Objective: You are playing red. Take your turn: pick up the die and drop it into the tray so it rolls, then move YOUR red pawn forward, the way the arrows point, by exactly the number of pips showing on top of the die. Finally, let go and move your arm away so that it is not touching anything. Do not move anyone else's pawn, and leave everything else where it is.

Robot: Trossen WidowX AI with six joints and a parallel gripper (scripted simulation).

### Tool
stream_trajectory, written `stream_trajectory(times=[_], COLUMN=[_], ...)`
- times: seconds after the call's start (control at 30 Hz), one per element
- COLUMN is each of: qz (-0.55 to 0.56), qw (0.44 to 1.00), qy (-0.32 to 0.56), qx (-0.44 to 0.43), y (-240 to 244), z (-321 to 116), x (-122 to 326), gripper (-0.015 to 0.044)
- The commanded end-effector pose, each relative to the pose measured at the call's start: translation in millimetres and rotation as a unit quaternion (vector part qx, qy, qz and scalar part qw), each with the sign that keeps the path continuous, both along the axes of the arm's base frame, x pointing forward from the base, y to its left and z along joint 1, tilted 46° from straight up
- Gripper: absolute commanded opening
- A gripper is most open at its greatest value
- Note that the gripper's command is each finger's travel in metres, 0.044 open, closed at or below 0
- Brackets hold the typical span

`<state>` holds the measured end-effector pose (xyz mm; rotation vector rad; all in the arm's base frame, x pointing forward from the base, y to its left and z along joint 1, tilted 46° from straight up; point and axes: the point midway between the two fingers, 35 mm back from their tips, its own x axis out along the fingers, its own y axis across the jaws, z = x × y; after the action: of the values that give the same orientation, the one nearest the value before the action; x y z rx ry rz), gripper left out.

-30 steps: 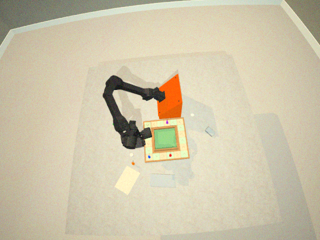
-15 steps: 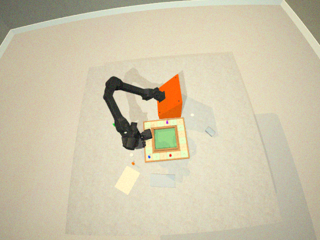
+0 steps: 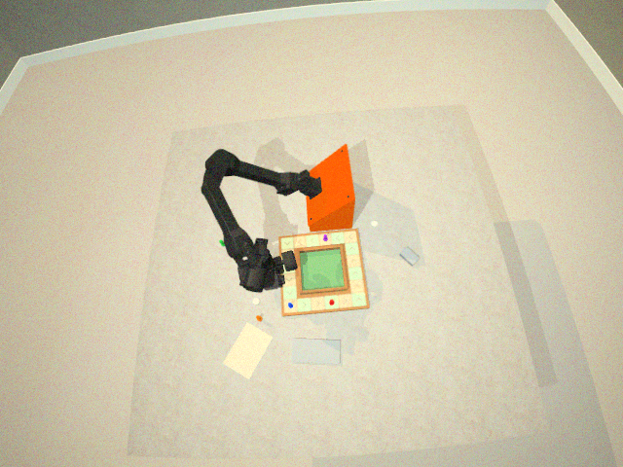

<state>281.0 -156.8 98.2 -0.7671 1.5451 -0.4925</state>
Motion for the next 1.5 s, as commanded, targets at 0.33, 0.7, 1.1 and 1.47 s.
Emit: stream_trajectory(times=[0.33, 0.7, 1.1, 1.47], qz=[0.001, 0.001, 0.093, 0.224], qw=[1.000, 1.000, 0.991, 0.948], qy=[0.001, 0.002, 0.095, 0.227], qx=[0.006, 0.003, 0.005, 0.007], y=[37, 79, 104, 132], z=[35, 81, 57, 12], x=[9, 6, 13, 18], gripper=[0.0000, 0.0000, 0.0000, 0.0000])
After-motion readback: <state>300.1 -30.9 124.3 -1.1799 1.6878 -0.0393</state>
